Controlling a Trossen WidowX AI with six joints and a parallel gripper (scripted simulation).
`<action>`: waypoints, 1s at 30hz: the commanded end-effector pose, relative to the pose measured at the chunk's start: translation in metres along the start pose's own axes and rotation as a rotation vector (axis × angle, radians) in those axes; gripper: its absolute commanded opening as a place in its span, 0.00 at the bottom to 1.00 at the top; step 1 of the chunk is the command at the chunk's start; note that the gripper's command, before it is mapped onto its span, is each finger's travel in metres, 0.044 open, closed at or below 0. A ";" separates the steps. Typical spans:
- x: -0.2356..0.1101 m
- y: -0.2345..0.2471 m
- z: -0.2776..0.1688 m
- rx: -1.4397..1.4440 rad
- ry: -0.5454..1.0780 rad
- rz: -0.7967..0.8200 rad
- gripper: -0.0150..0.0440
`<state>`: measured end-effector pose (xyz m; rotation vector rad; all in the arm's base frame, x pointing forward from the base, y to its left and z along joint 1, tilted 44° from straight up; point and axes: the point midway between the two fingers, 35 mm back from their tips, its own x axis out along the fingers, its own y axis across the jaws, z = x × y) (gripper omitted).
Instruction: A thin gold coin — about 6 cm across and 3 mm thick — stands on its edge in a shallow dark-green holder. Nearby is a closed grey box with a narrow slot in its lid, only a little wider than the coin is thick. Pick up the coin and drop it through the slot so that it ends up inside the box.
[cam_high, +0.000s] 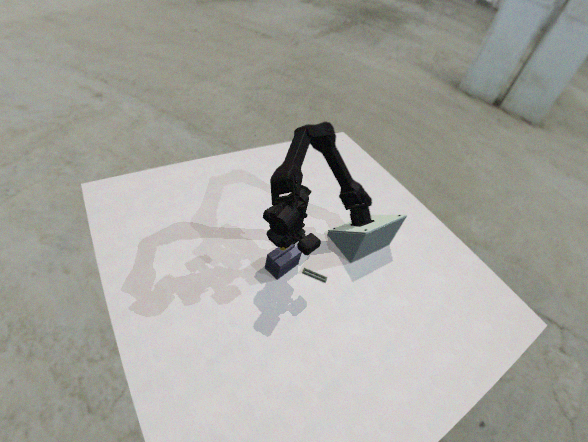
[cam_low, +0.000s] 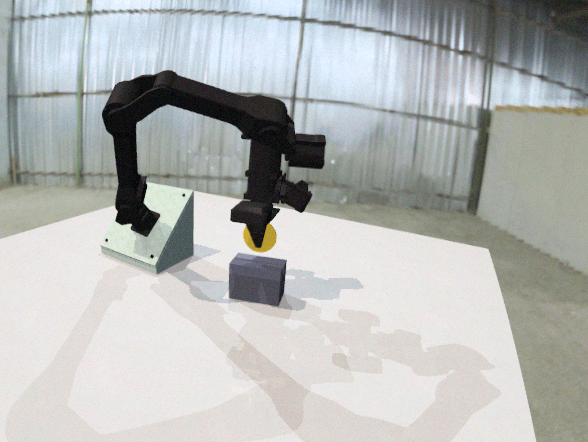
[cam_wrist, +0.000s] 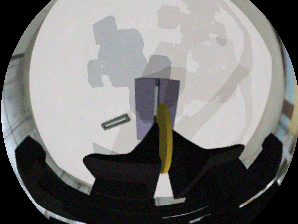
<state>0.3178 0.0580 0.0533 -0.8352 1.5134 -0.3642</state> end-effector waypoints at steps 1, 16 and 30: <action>0.003 0.000 0.000 0.000 0.000 0.000 0.25; 0.009 0.000 -0.001 -0.005 0.000 -0.001 0.25; 0.016 0.000 0.000 -0.005 0.000 -0.001 0.25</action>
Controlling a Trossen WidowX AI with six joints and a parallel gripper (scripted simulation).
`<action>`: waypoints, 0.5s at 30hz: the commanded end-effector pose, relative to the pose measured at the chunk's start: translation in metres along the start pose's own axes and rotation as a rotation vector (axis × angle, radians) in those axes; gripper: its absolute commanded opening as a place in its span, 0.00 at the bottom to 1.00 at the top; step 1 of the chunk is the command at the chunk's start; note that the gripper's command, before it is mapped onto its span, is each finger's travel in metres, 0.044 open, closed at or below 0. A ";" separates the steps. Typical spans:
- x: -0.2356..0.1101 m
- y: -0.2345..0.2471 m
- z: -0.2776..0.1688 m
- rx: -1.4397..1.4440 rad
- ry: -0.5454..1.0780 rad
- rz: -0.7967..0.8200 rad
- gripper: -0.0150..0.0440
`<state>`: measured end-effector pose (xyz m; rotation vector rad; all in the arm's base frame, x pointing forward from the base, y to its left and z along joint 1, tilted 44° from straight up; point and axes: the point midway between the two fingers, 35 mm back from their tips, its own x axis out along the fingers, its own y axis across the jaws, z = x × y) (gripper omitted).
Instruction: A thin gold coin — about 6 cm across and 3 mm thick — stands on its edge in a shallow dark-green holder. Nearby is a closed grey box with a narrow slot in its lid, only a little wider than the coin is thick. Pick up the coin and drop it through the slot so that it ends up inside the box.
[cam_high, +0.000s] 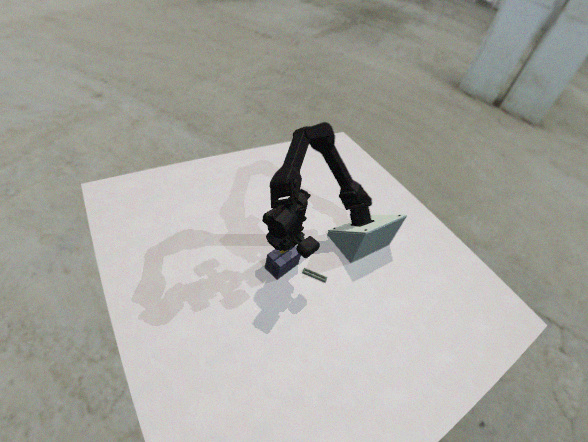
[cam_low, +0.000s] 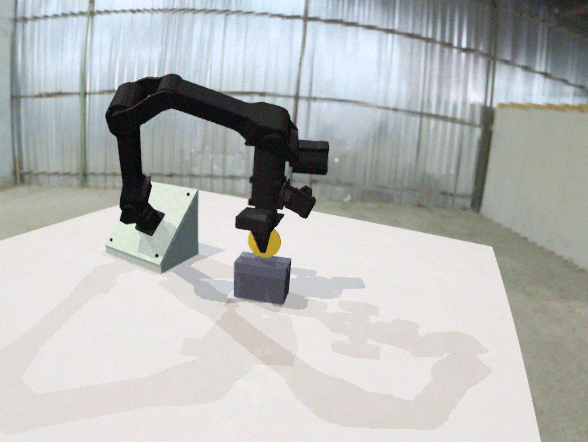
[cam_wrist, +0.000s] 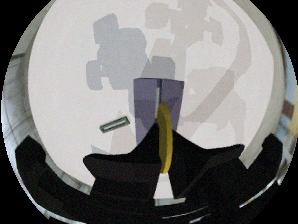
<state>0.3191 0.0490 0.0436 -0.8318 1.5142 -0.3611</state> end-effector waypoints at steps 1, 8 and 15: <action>0.003 0.000 0.000 -0.005 0.000 -0.005 0.25; 0.006 0.000 -0.001 -0.005 0.000 -0.005 0.25; 0.004 0.000 0.000 0.000 0.000 0.000 0.52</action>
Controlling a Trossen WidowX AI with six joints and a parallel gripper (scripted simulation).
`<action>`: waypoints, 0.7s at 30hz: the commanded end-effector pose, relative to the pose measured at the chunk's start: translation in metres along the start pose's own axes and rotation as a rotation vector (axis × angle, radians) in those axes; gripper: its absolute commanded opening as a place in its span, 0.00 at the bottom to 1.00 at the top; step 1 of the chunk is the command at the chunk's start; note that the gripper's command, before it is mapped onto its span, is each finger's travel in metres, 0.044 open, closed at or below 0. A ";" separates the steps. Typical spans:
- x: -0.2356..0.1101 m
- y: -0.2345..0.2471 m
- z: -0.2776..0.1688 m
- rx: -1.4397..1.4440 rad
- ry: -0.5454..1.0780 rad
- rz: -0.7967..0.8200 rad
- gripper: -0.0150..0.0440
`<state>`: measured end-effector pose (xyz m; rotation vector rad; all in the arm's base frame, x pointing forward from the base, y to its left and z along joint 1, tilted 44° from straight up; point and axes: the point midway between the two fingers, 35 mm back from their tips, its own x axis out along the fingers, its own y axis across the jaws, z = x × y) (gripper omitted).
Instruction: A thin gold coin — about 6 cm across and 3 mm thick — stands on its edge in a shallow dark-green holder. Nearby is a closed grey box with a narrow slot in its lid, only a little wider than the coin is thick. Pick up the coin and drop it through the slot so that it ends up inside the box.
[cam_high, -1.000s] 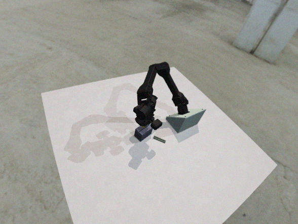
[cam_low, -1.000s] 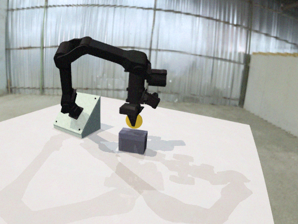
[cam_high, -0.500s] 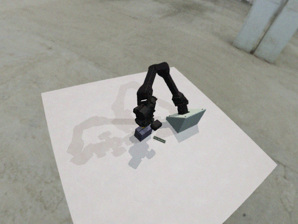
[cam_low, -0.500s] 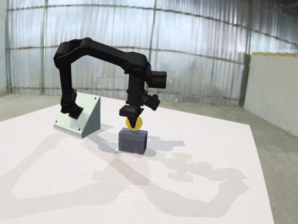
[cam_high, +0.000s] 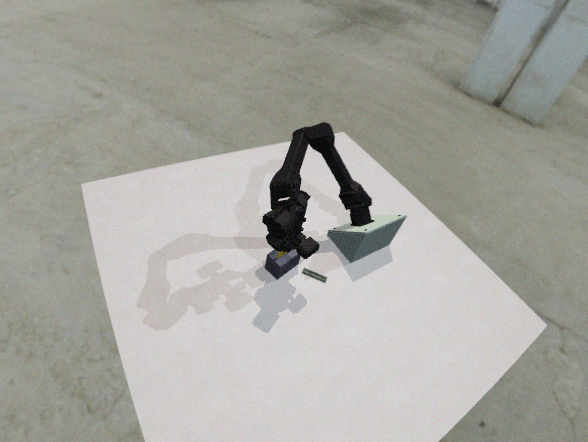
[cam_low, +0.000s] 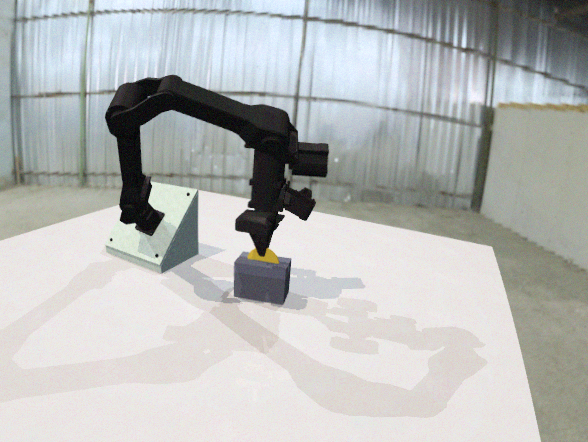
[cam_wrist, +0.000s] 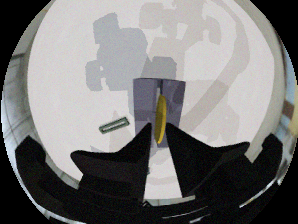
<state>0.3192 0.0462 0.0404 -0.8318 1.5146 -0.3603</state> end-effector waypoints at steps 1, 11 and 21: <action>0.000 0.000 0.000 0.001 0.000 -0.001 0.53; -0.003 0.000 0.000 0.000 0.000 0.000 0.62; -0.051 0.000 -0.003 -0.005 0.005 -0.005 1.00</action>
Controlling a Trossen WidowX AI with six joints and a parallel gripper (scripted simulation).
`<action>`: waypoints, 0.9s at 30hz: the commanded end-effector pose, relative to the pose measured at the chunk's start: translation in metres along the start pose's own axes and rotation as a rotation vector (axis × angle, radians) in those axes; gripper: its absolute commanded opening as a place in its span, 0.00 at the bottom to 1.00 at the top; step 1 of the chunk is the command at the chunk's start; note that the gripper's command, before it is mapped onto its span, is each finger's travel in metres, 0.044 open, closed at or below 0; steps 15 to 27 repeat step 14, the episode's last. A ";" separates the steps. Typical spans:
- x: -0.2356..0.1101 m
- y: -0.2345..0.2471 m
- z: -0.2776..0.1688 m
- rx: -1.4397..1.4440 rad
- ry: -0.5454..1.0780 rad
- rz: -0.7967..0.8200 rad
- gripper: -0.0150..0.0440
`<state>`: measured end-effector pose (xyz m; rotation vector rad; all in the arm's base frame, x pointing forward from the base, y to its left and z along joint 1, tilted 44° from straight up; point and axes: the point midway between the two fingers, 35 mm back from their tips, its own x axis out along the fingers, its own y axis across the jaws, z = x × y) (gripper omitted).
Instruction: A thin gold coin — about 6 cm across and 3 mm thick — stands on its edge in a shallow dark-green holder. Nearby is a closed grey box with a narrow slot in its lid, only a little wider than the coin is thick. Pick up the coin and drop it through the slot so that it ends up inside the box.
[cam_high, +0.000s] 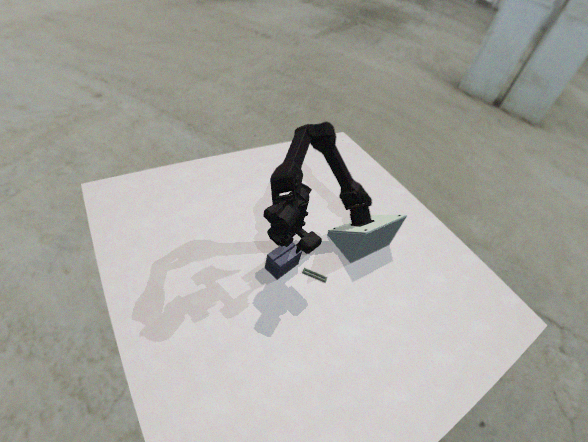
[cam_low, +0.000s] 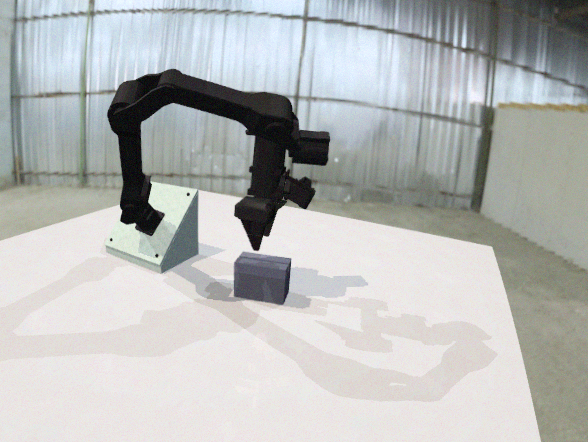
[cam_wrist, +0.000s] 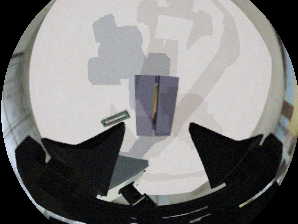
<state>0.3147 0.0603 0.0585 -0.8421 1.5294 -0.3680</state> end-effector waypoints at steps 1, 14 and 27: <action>-0.035 0.001 -0.001 0.002 -0.010 0.001 1.00; -0.038 0.000 -0.002 0.002 -0.010 0.000 1.00; -0.038 0.000 -0.002 0.002 -0.010 0.000 1.00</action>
